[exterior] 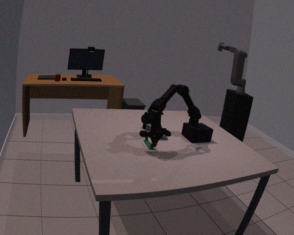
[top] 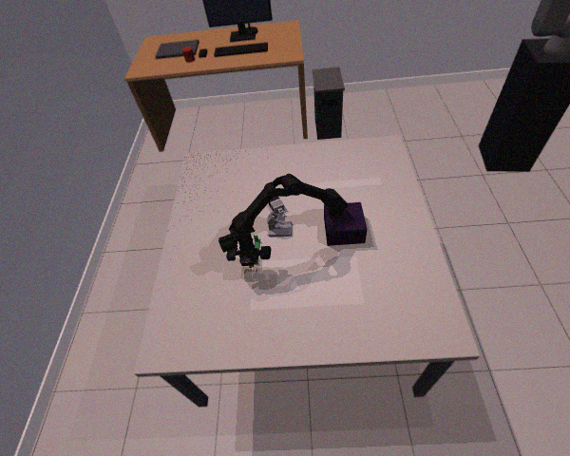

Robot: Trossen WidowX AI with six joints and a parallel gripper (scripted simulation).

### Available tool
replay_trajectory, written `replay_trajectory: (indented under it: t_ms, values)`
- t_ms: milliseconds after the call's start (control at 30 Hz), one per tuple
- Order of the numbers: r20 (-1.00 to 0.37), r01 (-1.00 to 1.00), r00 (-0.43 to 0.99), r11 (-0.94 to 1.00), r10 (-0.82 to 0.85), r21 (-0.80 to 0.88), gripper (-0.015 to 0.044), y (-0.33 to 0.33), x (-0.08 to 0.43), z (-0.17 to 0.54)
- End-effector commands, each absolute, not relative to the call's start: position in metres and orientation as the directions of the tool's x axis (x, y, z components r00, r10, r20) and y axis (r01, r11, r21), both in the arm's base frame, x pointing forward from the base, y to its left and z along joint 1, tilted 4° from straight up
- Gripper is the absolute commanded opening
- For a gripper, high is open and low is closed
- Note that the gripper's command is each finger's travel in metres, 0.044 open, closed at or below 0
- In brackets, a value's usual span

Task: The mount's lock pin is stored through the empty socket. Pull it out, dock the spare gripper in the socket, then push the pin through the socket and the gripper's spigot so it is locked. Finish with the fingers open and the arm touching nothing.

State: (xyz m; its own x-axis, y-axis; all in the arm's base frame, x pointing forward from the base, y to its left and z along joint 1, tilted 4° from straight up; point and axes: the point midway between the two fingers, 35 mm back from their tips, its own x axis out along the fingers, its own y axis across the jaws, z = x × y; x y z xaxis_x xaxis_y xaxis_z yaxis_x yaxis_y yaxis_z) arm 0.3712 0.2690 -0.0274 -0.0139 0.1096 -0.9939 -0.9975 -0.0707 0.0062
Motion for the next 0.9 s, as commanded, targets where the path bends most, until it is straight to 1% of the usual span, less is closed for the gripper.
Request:
replay_trajectory:
  t_ms: [0,467,700,733,867]
  values:
    - [-0.994,-0.997,-0.013,-0.074,0.110,0.005,0.0000,0.2686,0.3715,-0.0327]
    - [-0.994,-0.997,-0.015,-0.074,0.109,0.007,0.0000,0.2681,0.3719,-0.0425]
    - [-0.994,-0.998,-0.016,-0.069,0.108,0.009,0.0184,0.2681,0.3715,-0.0422]
    - [-0.994,-0.998,-0.016,-0.069,0.108,0.009,0.0200,0.2681,0.3715,-0.0422]
    - [-0.994,-0.998,-0.016,-0.069,0.108,0.009,0.0200,0.2681,0.3715,-0.0422]
